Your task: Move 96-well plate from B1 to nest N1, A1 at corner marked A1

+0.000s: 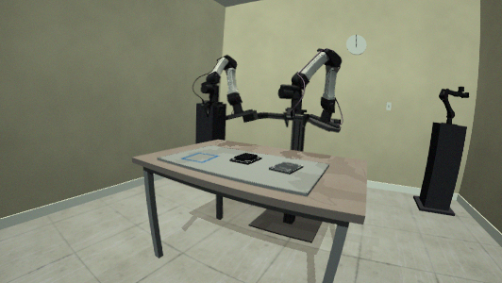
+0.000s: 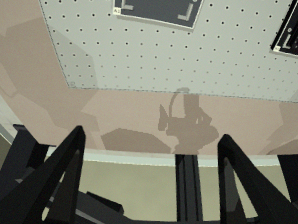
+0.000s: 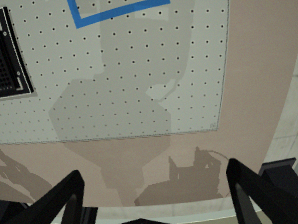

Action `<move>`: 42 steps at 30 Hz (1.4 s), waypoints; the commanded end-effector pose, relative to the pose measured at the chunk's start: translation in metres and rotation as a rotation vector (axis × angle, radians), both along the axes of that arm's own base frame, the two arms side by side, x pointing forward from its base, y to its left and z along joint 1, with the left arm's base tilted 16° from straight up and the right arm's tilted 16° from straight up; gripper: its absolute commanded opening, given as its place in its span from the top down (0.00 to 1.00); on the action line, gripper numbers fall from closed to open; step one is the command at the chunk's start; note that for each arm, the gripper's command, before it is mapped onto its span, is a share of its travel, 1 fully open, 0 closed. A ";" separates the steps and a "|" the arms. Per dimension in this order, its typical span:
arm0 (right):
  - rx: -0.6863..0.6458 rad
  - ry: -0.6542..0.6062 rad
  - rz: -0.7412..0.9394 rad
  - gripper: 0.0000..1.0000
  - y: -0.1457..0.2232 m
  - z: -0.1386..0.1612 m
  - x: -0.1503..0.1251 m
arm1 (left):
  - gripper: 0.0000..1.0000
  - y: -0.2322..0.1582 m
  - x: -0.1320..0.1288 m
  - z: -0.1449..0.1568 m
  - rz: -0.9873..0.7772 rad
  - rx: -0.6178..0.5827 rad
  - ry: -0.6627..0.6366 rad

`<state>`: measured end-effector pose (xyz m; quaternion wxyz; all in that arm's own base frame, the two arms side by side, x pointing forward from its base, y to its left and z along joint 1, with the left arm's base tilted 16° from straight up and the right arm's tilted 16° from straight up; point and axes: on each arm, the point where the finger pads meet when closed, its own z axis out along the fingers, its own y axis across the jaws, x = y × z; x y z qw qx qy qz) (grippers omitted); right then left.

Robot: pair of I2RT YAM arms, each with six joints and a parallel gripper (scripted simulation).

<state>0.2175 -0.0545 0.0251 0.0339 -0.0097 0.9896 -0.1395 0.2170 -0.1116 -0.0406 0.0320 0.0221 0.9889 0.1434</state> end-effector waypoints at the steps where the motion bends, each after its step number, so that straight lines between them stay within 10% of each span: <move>1: 0.012 -0.040 0.006 0.00 0.002 0.010 0.011 | 0.00 -0.023 0.011 -0.012 0.013 -0.031 -0.028; 42: 0.012 -0.040 0.006 0.00 0.002 0.010 0.011 | 0.00 -0.160 0.034 -0.129 0.011 -0.006 -0.004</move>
